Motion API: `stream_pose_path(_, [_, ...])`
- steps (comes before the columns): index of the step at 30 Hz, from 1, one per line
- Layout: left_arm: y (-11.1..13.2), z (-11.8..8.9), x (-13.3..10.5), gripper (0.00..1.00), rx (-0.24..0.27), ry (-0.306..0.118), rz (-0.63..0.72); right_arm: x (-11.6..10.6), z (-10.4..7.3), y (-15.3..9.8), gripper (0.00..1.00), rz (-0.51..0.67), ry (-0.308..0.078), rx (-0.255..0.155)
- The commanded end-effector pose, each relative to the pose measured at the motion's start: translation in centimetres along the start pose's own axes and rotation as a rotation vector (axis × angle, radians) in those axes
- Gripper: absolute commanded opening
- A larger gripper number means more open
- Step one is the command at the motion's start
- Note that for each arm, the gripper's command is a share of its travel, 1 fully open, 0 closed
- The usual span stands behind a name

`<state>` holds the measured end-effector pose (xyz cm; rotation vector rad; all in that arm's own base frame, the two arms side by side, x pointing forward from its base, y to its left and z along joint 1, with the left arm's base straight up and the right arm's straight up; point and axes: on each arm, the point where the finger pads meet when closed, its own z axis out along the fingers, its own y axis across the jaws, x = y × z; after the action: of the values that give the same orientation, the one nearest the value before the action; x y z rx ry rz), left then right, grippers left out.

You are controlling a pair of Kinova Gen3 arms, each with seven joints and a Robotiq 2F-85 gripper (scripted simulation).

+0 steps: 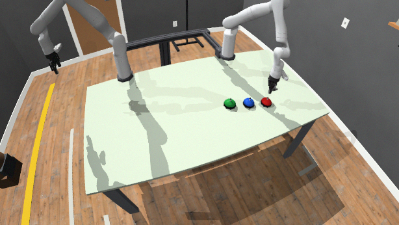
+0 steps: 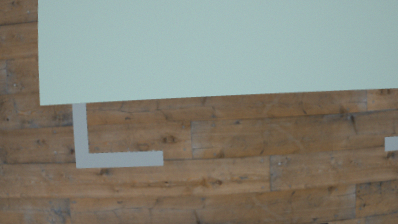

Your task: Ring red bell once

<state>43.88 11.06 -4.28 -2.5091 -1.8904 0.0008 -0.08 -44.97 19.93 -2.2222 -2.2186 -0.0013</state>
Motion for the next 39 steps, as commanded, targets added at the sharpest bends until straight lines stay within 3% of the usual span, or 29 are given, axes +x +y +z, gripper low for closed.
stream_pose_path(1, [0.1, 0.7, 0.0, 0.019, -0.002, 0.001, 0.000, 0.0, -0.1, 0.0, 1.000, 0.000, -0.002, 0.000])
stream_pose_path(18, [0.1, 2.7, 0.0, 0.019, -0.002, 0.001, 0.000, 0.0, -0.1, 0.0, 1.000, 0.000, -0.002, 0.000])
stream_pose_path(39, [0.1, 2.9, 0.0, 0.019, -0.002, 0.001, 0.000, 0.0, -0.1, 0.0, 1.000, 0.000, -0.002, 0.000])
